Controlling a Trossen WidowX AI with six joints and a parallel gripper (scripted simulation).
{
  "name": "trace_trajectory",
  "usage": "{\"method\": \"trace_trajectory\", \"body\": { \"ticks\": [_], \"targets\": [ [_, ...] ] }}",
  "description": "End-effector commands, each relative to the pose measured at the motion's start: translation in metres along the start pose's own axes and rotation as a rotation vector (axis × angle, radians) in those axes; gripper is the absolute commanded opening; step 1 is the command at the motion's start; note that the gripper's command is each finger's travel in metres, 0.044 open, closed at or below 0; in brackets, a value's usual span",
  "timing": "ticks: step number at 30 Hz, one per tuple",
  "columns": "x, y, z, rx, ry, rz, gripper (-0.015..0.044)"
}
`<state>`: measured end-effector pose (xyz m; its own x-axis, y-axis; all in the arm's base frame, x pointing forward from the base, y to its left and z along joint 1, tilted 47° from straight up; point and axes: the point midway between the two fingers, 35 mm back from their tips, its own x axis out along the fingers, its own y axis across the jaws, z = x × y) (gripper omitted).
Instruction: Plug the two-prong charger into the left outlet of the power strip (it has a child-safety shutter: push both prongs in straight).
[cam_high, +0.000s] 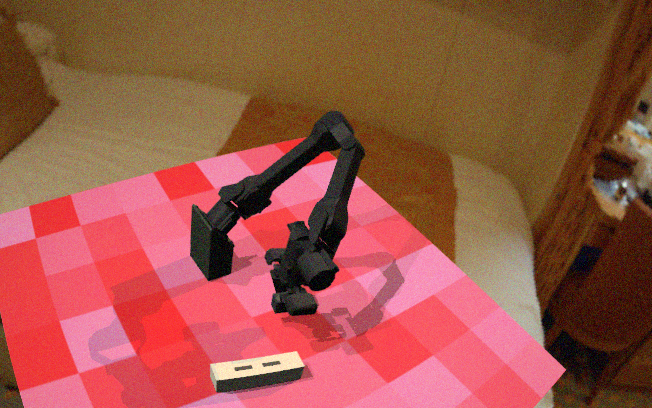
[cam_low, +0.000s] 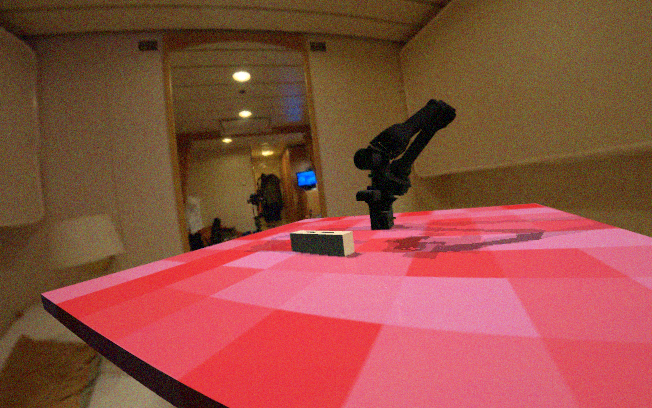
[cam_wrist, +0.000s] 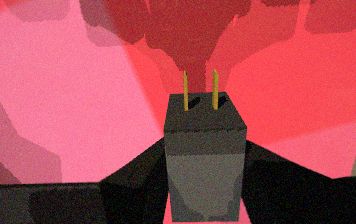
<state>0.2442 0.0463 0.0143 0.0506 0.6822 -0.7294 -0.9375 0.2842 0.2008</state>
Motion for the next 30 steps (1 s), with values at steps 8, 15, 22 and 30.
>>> {"method": "trace_trajectory", "body": {
  "ticks": [8, 15, 22, 30],
  "targets": [
    [0.004, -0.009, -0.010, 0.201, -0.005, 0.008, 0.0000],
    [0.007, -0.014, -0.016, 0.329, -0.007, 0.015, 0.0000],
    [0.011, -0.018, -0.023, 0.456, -0.007, 0.022, 0.0000],
    [0.015, -0.022, -0.031, 0.601, -0.007, 0.031, 0.0000]
  ]
}}
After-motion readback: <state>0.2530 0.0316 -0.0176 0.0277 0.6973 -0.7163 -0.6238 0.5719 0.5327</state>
